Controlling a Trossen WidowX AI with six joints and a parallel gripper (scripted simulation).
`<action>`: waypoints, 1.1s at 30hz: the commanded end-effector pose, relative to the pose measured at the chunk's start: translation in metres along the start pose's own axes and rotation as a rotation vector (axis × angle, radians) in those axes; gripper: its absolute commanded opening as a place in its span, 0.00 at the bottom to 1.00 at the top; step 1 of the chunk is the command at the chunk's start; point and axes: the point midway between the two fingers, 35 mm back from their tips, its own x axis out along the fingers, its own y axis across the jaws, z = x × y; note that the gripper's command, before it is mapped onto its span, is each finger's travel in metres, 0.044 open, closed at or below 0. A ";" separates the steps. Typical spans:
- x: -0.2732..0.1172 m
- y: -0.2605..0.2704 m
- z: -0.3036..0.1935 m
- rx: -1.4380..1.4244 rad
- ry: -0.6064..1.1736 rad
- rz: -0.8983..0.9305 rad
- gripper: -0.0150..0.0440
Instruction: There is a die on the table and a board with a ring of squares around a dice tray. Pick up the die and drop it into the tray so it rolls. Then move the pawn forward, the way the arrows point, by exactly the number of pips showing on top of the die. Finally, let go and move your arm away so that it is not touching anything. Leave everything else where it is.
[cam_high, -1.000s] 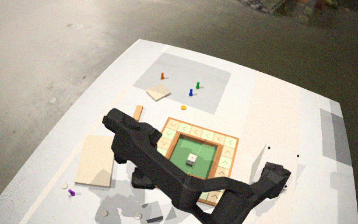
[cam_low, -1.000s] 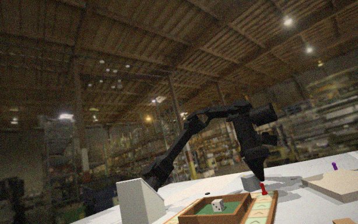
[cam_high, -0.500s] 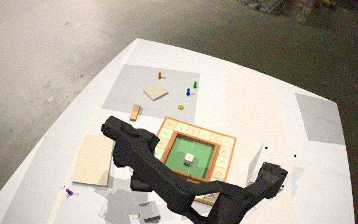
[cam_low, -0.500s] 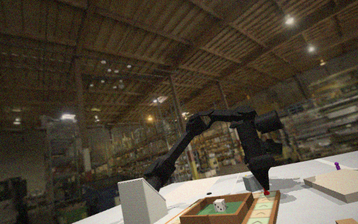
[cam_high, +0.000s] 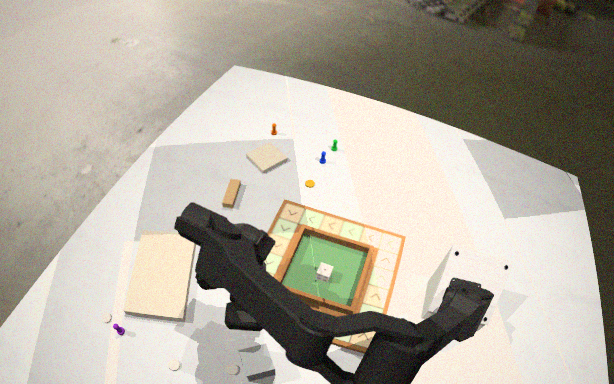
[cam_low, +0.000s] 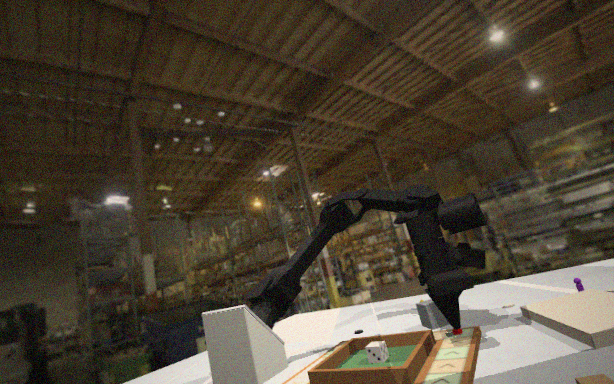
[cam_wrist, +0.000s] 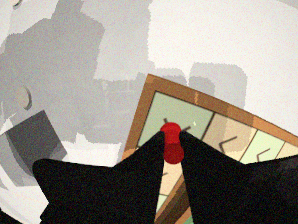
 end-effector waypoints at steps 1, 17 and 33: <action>0.001 0.000 -0.001 0.005 0.000 0.004 0.25; -0.062 -0.004 0.005 0.076 -0.006 -0.001 0.25; -0.124 0.001 -0.001 0.144 -0.015 0.007 0.25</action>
